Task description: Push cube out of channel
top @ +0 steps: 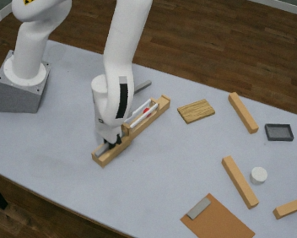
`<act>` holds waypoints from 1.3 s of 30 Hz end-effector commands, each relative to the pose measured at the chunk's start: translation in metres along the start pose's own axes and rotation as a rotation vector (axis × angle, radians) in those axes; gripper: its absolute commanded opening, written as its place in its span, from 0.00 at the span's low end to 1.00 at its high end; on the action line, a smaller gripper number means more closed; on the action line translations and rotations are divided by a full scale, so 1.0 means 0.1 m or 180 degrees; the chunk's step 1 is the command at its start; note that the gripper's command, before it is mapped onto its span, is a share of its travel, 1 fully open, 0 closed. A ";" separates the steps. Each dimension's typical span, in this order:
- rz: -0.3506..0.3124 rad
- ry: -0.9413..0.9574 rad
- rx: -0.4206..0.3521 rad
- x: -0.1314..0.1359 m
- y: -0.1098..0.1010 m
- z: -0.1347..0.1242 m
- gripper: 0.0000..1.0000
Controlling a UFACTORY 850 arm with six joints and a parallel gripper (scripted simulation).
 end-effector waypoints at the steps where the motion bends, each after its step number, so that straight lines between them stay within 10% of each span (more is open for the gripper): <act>1: -0.0004 0.0000 -0.0001 0.01 0.00 0.00 0.00; 39: -0.0004 0.0000 -0.0001 0.07 0.00 0.60 0.00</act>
Point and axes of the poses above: the point where the finger pads meet when closed, its own y axis out along the fingers, its own x axis across the jaws, z = x × y, the point moved 1 cm from there along -y, back along the fingers, and after that the axes turned 6 degrees about -y, right-handed, at the moved point
